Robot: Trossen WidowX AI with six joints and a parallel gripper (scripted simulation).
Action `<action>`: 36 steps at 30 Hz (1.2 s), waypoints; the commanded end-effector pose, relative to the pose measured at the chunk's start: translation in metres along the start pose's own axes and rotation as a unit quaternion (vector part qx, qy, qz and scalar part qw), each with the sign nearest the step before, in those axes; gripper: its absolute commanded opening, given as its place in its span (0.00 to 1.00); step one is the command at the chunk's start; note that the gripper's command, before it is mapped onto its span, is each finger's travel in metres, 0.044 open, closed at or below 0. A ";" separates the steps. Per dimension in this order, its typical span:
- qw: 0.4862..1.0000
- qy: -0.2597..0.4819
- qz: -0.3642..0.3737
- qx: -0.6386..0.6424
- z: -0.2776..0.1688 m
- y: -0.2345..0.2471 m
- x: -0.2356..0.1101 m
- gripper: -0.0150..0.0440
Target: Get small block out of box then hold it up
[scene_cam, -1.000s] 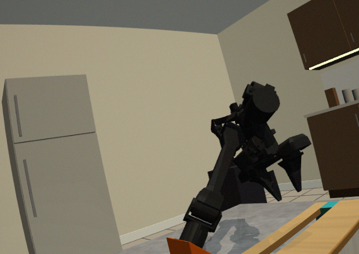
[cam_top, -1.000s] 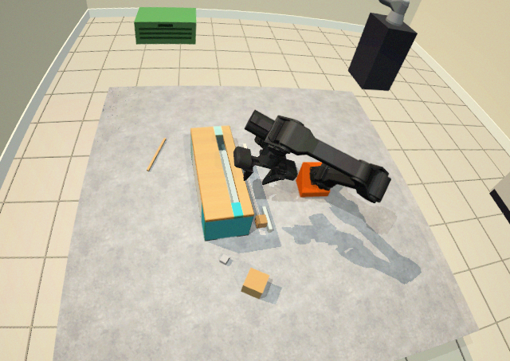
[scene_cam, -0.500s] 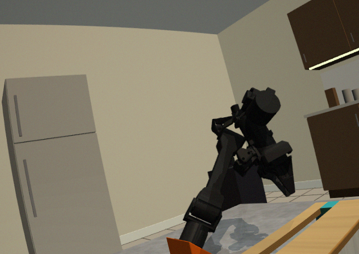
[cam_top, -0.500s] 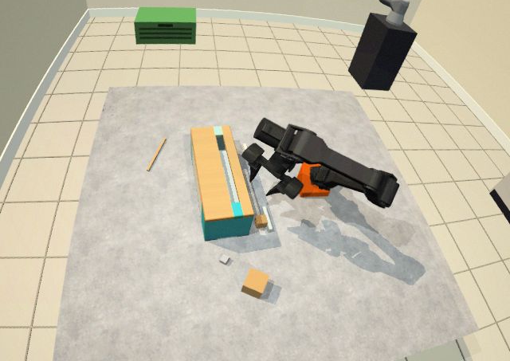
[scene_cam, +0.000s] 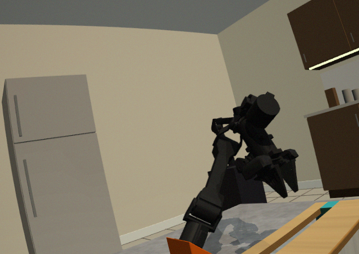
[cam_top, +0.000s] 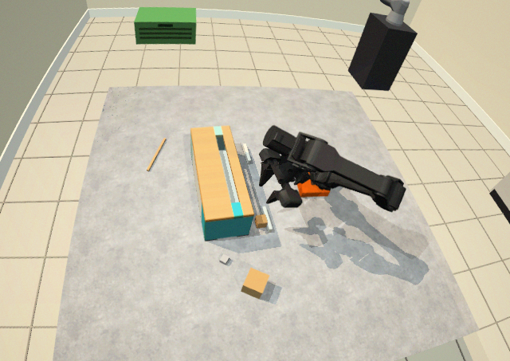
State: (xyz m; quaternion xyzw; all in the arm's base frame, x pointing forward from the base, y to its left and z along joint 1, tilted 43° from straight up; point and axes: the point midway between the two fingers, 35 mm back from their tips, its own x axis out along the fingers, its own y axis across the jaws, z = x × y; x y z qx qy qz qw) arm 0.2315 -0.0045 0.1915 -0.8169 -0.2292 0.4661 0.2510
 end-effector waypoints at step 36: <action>0.421 -0.015 -0.007 -0.907 0.019 -0.004 0.041 0.74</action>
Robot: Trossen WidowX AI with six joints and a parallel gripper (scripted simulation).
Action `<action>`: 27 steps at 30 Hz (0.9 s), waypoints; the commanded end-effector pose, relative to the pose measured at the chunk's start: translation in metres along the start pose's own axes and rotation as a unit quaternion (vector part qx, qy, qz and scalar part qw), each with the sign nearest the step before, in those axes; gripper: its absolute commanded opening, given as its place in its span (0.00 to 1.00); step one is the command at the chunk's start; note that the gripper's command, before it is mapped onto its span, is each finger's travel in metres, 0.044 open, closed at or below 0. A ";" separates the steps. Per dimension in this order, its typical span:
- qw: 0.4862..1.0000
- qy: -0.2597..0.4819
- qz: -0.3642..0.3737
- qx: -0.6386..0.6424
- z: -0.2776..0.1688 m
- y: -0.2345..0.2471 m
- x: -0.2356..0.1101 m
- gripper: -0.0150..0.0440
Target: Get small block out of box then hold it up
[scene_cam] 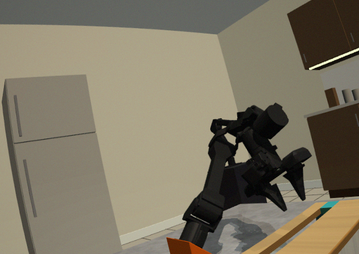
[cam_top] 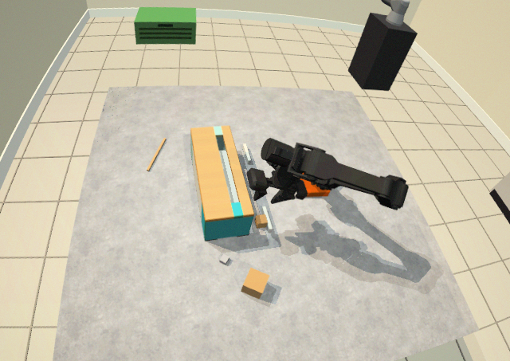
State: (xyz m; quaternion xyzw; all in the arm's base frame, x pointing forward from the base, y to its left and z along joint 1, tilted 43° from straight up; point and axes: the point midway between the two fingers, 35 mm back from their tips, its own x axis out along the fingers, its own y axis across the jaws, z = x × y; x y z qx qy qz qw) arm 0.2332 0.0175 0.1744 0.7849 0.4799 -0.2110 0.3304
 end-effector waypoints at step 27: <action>0.361 0.000 -0.018 -0.932 -0.002 -0.020 0.041 0.74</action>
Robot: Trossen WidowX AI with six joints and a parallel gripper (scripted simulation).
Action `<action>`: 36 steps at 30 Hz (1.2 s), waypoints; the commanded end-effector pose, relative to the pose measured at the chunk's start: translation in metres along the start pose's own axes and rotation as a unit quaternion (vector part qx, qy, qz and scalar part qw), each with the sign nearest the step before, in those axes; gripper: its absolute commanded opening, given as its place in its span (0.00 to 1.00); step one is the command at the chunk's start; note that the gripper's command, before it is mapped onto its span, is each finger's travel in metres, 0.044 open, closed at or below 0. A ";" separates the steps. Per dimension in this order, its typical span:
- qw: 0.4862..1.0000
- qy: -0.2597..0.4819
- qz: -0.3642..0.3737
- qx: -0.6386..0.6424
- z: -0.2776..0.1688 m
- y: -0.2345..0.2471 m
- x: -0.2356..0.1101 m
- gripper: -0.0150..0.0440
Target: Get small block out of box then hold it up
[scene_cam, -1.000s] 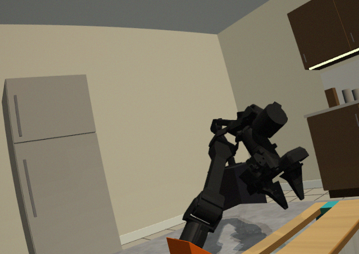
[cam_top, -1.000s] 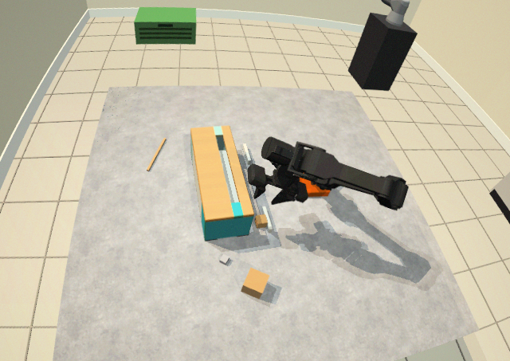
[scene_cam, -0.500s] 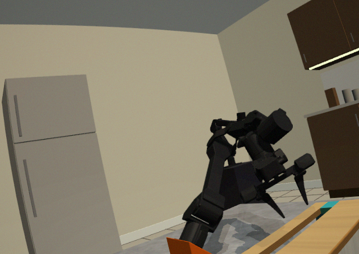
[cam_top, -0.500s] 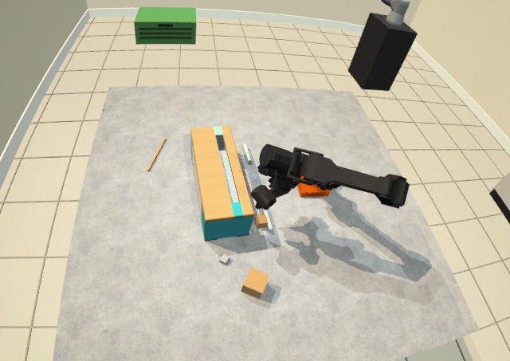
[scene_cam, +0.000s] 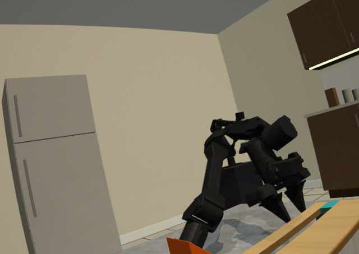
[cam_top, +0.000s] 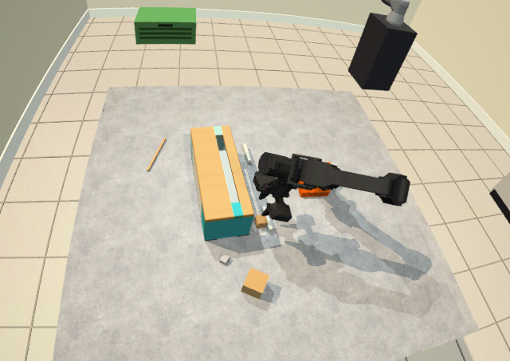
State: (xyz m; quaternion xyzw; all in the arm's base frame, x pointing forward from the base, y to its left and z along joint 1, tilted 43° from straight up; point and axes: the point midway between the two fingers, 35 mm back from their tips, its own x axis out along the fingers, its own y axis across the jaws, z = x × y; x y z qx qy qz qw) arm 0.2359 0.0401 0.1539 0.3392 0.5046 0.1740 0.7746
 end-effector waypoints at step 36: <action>0.166 -0.006 -0.019 -0.986 -0.013 -0.003 0.034 0.74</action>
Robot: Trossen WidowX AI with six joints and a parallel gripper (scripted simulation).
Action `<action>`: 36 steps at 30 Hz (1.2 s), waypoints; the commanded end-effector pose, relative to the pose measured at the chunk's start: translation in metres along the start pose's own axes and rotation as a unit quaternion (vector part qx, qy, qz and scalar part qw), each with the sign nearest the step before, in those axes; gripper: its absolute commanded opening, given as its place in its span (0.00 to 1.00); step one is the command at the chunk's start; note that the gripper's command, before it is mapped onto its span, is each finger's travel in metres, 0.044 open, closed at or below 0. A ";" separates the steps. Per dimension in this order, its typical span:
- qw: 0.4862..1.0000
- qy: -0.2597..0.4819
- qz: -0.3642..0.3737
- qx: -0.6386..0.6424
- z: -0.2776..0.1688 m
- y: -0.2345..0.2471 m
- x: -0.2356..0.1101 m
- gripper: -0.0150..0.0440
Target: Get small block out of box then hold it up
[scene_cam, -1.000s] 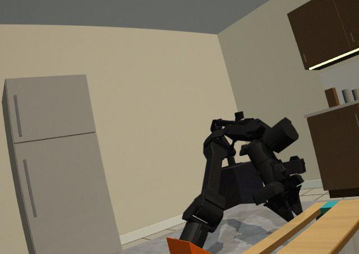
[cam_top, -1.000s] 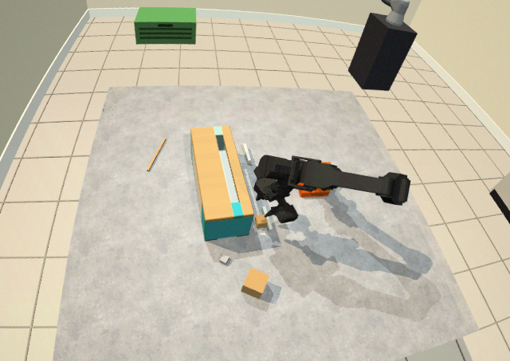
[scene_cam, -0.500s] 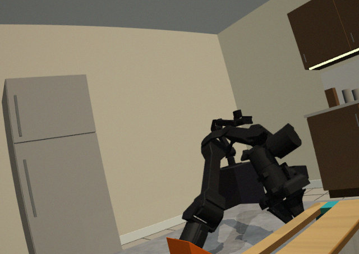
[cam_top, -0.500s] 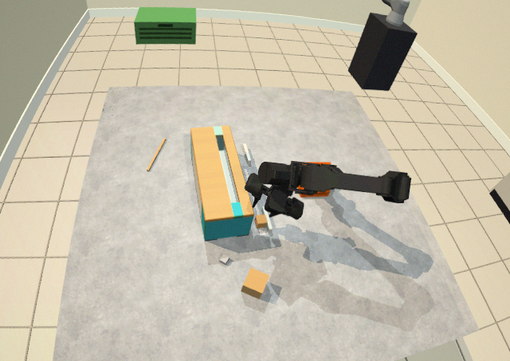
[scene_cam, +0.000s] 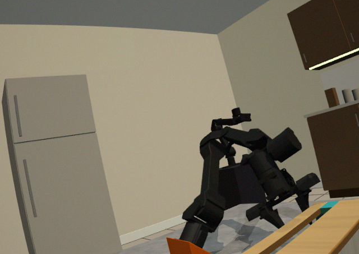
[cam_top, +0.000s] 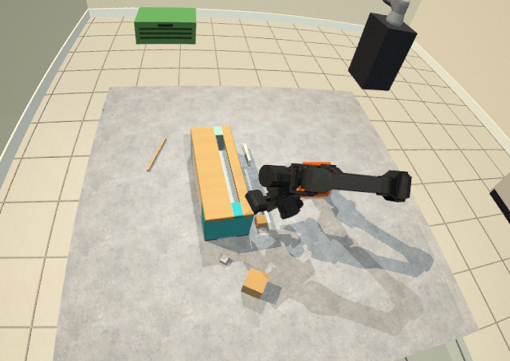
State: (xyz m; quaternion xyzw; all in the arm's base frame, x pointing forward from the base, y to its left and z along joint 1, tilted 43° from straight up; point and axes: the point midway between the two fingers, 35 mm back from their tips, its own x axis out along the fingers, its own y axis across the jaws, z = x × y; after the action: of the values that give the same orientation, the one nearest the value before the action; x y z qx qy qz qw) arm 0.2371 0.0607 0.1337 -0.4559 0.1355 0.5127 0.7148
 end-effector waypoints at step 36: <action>0.797 0.011 -0.020 -0.604 -0.002 0.003 0.017 0.74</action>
State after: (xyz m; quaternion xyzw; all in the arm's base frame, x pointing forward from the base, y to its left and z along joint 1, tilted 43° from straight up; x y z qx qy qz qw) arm 0.2420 0.0673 0.1250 -0.8038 -0.2056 0.4682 0.3040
